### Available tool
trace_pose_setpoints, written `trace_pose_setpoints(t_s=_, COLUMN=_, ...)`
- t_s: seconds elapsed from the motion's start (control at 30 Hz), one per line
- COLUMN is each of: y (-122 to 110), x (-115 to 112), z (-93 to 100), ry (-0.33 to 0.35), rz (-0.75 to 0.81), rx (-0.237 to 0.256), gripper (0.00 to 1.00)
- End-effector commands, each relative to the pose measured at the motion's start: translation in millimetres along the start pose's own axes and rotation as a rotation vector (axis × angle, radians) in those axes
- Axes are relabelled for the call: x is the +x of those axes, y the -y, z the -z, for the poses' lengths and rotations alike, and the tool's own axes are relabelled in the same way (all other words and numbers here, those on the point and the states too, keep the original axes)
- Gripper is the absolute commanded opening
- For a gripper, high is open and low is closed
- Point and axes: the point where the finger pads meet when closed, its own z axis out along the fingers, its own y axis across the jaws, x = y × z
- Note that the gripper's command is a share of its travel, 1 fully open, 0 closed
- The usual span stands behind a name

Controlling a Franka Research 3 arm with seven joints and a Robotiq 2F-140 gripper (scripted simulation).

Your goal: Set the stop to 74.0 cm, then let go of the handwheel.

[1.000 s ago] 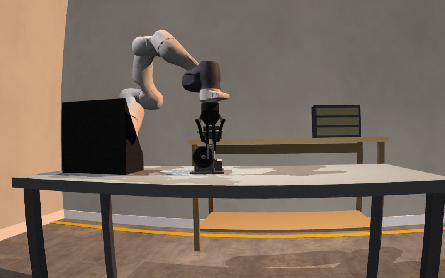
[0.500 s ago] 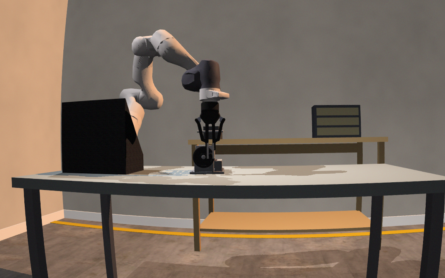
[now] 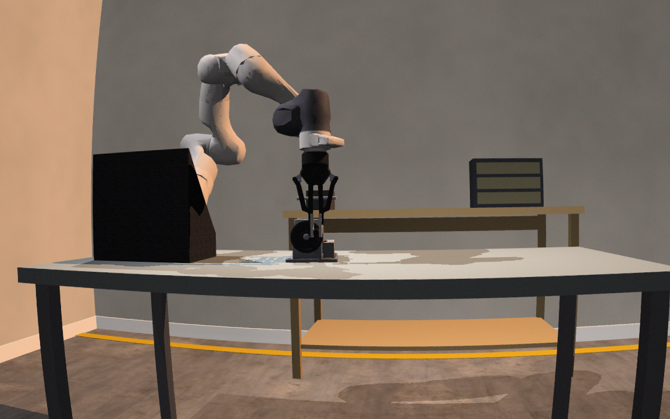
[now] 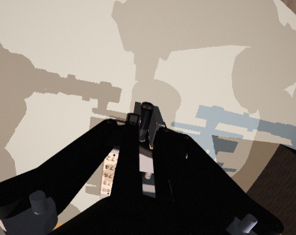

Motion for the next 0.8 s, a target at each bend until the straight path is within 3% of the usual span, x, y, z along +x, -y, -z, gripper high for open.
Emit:
trace_pose_setpoints(t_s=0.0, y=-3.4, x=0.0, z=3.6, ry=0.002, rz=0.001, rx=-0.003, gripper=0.04)
trace_pose_setpoints(t_s=0.77, y=-15.0, x=0.0, z=13.0, ry=0.002, rz=0.001, rx=-0.003, gripper=0.04)
